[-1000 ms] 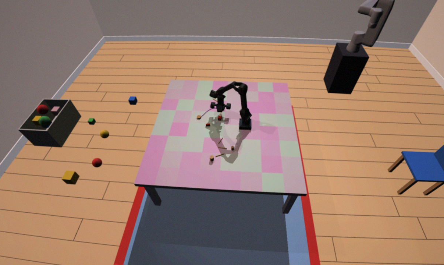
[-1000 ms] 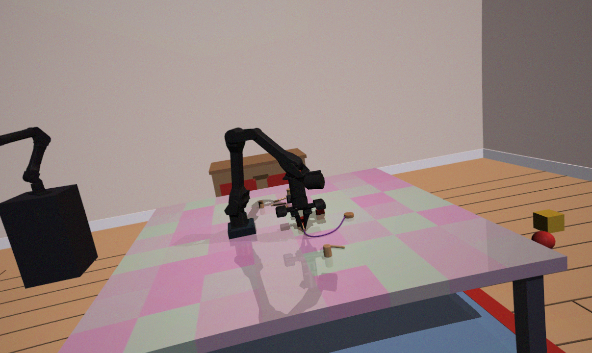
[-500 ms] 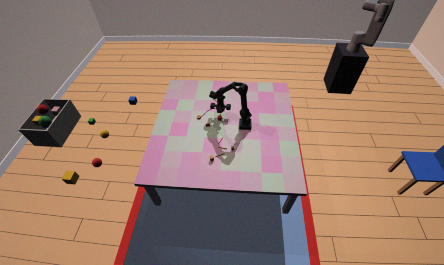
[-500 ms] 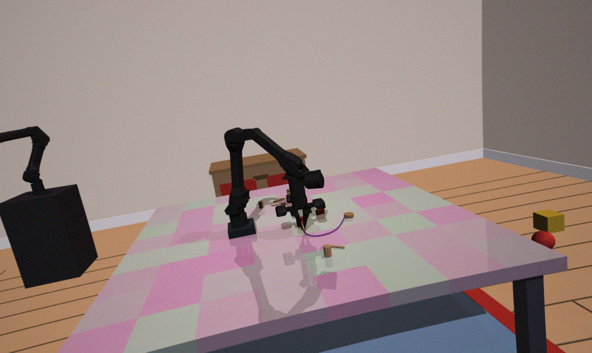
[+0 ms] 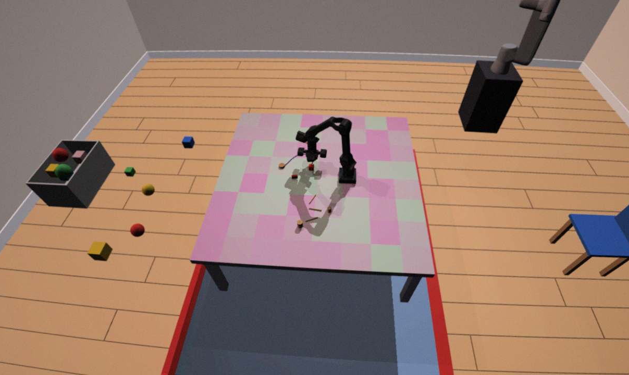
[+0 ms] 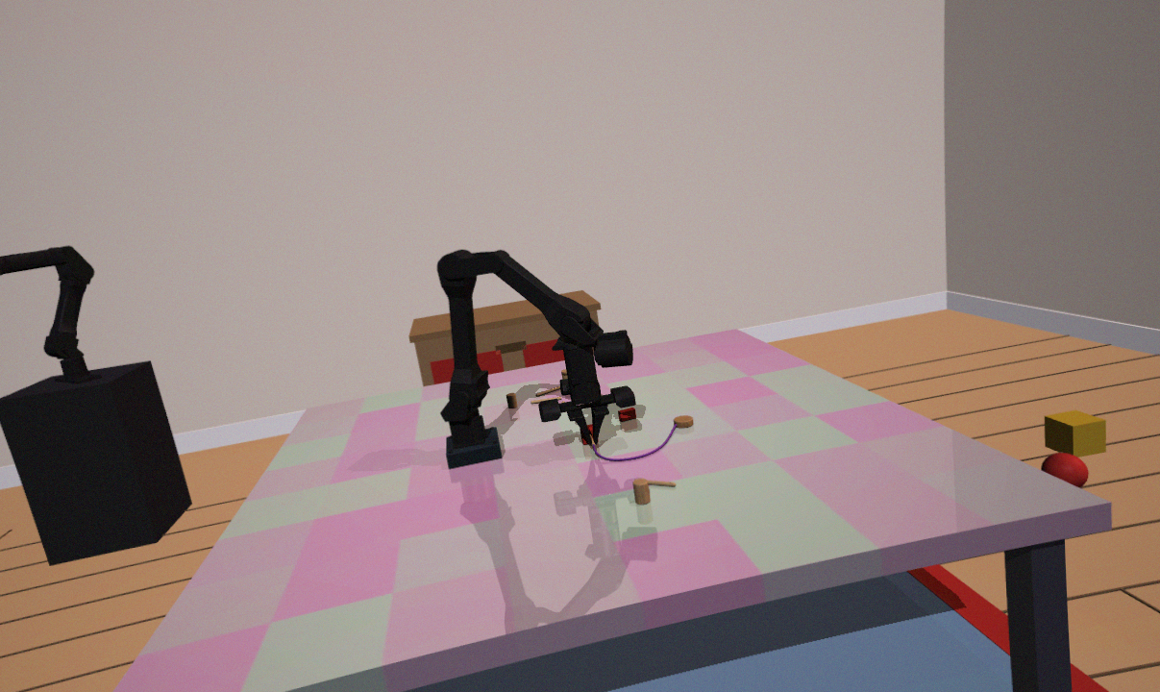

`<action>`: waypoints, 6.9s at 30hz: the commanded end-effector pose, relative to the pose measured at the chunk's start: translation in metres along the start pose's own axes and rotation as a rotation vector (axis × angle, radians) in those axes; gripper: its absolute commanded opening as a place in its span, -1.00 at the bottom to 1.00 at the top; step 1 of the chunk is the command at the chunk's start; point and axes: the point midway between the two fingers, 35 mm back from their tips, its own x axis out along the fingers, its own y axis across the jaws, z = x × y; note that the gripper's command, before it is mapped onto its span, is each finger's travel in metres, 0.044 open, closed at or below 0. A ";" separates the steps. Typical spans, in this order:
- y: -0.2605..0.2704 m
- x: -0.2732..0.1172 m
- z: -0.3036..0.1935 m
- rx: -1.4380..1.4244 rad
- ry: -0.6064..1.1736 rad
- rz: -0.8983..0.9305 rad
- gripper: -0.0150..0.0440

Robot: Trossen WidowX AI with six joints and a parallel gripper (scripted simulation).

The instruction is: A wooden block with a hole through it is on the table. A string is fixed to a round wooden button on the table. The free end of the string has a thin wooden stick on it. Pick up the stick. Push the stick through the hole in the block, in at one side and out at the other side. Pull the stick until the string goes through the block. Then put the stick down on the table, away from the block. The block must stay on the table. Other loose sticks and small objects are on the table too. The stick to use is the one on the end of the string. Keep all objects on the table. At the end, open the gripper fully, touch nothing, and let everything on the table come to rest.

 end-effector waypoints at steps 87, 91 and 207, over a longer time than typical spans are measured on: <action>-0.004 -0.077 0.077 2.785 -0.002 0.035 -0.08; -0.004 -0.078 0.080 2.989 0.004 0.039 -0.08; -0.004 0.004 0.089 3.189 0.003 -0.095 -0.49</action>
